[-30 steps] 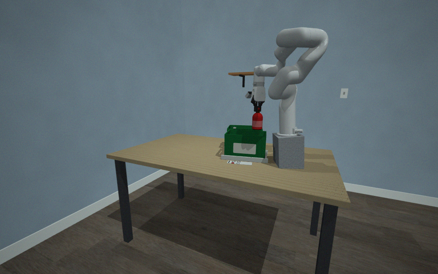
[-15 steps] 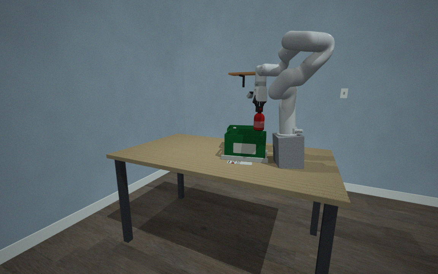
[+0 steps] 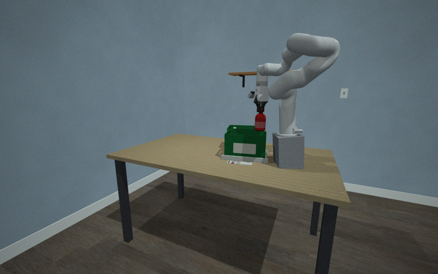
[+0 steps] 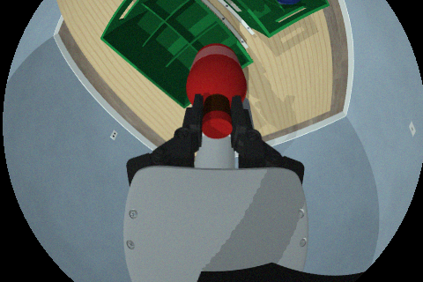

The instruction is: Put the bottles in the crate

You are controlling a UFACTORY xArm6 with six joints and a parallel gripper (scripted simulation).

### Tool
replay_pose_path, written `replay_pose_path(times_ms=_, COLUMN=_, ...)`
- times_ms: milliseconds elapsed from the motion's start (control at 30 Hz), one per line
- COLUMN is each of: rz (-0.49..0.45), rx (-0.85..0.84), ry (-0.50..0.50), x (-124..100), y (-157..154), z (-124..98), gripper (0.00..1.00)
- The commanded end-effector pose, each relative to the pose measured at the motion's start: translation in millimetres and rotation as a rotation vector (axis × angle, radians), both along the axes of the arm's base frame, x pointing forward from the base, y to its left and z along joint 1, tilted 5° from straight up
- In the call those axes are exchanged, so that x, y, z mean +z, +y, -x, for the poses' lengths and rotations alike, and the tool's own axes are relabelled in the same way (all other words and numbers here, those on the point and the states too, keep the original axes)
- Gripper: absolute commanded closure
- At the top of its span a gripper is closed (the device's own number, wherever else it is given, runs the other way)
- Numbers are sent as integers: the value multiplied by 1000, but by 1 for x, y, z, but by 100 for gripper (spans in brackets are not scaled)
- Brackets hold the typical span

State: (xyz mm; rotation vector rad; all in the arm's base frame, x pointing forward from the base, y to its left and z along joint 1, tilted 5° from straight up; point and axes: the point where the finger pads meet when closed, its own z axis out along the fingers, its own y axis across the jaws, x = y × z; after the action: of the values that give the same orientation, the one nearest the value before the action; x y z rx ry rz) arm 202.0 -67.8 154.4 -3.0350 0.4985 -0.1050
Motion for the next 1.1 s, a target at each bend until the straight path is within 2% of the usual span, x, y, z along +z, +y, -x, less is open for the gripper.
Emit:
replay_pose_path(times_ms=0, rz=1, rx=0, ry=-3, x=1, y=-1, z=-2, gripper=100)
replay_pose_path(times_ms=1067, rz=2, rx=0, ry=-3, x=2, y=-3, z=-5, gripper=100)
